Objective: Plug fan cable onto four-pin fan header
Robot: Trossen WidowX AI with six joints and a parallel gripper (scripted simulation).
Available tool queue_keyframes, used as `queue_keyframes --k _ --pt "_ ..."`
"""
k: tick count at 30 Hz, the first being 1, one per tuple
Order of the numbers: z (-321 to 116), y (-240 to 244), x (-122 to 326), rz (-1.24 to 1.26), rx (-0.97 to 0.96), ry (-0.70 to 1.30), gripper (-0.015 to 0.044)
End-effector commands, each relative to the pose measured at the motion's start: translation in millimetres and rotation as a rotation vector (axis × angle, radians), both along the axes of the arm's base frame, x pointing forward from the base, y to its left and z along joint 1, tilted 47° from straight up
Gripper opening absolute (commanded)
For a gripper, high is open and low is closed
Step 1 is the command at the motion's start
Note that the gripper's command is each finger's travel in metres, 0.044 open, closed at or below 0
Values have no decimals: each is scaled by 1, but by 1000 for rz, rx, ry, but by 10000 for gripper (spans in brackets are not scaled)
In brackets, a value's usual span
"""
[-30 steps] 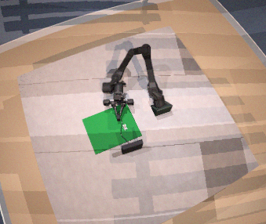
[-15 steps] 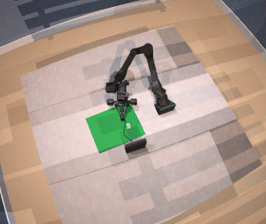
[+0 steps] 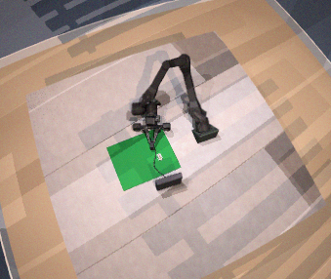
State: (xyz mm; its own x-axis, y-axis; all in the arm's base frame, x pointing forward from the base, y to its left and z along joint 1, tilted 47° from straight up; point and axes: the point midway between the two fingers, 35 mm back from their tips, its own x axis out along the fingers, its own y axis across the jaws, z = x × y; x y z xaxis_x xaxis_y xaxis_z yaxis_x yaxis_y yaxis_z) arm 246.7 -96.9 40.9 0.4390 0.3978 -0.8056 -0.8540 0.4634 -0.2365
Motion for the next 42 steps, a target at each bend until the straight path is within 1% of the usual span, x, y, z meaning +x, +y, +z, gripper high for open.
queue_keyframes --k 1,24,29,30,42 --pt "0 0 0 0 1 1 0" --pt "0 0 0 0 1 1 0" --pt "0 0 0 0 0 0 131" --pt "0 0 0 0 0 0 140" --pt "0 0 0 0 0 0 140"
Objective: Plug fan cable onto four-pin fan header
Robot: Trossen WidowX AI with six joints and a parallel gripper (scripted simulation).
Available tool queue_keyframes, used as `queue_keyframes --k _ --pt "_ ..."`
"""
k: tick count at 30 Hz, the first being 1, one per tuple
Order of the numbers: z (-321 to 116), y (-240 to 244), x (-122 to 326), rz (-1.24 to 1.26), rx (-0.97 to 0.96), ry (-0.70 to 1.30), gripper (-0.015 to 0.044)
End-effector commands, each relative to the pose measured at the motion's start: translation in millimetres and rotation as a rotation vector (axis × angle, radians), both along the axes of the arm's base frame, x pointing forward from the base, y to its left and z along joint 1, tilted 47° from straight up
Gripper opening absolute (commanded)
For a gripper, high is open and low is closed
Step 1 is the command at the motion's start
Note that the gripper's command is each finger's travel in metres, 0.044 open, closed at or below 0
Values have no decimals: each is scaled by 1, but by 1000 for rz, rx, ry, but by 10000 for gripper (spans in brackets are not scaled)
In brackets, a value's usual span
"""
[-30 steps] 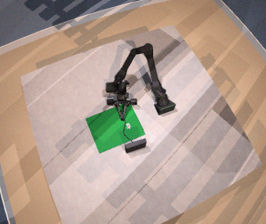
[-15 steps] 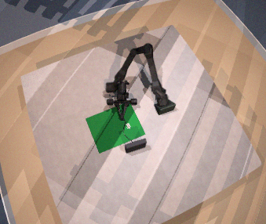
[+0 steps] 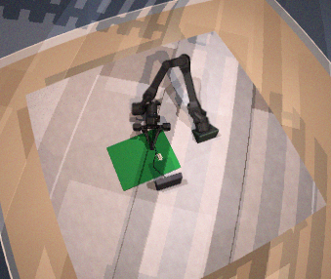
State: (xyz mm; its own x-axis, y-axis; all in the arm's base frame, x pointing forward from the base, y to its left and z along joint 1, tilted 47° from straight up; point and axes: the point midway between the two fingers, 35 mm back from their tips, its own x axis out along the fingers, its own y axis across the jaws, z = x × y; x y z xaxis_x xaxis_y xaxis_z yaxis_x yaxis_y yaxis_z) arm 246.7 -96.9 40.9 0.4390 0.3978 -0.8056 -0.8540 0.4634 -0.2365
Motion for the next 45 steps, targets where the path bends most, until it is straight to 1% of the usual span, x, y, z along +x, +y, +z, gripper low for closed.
queue_keyframes --k 1,14,45 --pt "0 0 0 0 0 0 140" --pt "2 0 0 0 0 0 140" --pt "93 -8 -28 0 -3 0 140"
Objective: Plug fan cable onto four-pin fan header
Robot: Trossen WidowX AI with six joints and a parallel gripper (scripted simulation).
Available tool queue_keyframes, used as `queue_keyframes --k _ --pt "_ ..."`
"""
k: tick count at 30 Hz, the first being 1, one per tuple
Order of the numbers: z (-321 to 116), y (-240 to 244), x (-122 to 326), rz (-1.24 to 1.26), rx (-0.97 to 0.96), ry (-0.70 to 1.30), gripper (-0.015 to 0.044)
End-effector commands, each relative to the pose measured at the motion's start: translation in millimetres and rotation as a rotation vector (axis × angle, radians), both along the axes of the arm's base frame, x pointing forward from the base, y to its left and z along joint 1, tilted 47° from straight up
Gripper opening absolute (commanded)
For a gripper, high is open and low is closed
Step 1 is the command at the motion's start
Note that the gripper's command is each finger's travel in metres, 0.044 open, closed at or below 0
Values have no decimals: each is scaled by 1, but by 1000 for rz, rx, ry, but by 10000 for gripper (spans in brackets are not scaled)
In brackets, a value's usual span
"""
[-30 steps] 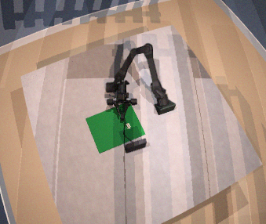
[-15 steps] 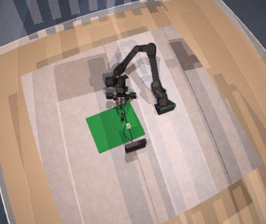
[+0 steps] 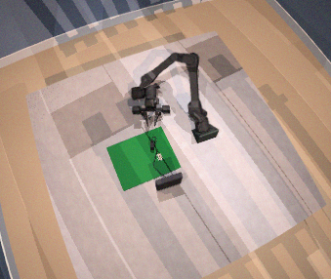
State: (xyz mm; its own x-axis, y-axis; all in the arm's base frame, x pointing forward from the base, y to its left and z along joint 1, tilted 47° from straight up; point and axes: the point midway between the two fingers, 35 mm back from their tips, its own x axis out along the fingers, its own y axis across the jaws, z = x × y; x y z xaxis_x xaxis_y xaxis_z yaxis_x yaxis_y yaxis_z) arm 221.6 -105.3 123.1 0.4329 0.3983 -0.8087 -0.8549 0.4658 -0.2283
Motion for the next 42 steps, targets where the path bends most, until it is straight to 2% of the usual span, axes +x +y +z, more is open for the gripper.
queue_keyframes --k 1,4,15,16,30,42 --pt "14 1 -4 2 -5 -9 140" --pt "21 2 -8 2 -5 -9 140" --pt "1 14 -12 -32 -41 252 429" --pt "0 15 -13 -36 -49 278 440" --pt "-17 24 -20 -117 -232 584 440" --pt "-21 25 -20 -210 -475 739 440"
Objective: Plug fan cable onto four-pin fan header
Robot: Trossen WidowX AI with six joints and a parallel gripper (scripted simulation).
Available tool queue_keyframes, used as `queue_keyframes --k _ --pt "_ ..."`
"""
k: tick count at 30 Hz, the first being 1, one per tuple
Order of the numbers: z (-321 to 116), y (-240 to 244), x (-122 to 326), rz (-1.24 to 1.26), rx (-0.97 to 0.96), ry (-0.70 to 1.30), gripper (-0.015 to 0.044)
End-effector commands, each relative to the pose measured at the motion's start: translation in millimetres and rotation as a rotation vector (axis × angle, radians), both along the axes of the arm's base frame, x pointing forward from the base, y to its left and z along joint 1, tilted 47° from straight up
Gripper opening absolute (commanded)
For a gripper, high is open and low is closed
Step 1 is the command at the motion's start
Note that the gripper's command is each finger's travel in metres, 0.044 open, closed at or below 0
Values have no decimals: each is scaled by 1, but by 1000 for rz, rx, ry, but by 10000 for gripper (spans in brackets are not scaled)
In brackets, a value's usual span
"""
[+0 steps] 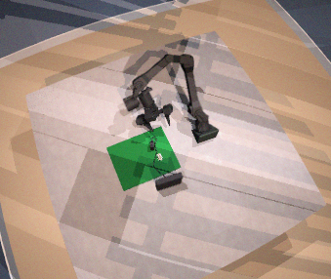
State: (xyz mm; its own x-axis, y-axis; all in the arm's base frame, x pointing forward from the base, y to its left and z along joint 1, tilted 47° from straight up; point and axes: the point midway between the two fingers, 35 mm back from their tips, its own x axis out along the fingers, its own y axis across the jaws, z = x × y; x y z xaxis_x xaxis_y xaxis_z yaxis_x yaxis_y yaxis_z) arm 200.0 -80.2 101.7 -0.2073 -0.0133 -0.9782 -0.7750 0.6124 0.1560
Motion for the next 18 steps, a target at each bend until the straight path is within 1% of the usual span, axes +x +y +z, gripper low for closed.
queue_keyframes --k 1,10,18 --pt "1 0 2 -6 -90 38 440" --pt "5 1 8 -16 -313 84 440" --pt "12 4 18 -14 -521 66 440"
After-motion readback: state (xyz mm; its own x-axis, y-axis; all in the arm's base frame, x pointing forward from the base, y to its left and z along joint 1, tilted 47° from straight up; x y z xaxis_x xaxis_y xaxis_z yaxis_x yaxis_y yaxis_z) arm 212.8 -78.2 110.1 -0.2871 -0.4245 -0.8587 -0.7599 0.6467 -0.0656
